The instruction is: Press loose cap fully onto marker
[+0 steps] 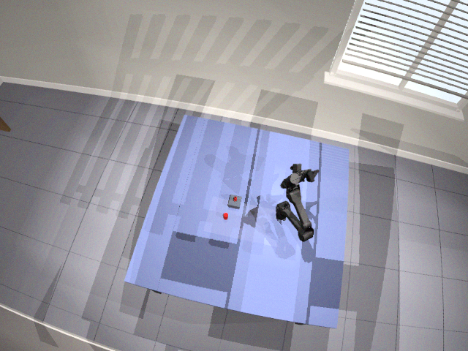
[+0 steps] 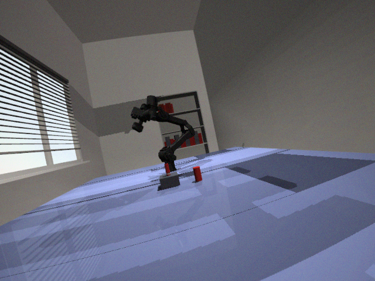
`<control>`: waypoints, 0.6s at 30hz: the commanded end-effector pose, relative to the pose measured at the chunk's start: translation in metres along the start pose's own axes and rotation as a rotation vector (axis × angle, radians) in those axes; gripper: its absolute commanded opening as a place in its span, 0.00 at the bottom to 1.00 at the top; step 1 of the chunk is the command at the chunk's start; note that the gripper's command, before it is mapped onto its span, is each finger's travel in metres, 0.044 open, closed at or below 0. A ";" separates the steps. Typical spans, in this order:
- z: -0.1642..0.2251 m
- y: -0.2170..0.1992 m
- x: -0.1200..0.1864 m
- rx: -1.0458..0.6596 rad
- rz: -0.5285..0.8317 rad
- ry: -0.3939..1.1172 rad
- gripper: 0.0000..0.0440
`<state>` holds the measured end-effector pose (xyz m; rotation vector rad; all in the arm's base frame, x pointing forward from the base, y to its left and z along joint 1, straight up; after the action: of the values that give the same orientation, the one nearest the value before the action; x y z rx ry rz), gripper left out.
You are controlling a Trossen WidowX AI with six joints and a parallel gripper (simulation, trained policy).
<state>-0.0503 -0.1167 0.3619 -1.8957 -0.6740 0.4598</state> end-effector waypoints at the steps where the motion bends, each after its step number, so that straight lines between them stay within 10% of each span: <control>1: -0.002 0.001 0.000 0.000 -0.002 -0.007 0.85; 8: -0.014 0.005 0.002 0.007 -0.025 -0.071 0.46; 18: -0.031 0.009 0.006 0.036 -0.060 -0.155 0.50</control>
<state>-0.0316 -0.1324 0.3641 -1.8358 -0.7864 0.5557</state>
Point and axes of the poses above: the point midway between the two fingers, 35 mm back from their tips, its own x axis back along the fingers, its own y axis across the jaws, z = x × y, the point moved 4 cm from there along x, back along the fingers, and after that the axes turned 12 degrees about x, right-handed, at the moved point
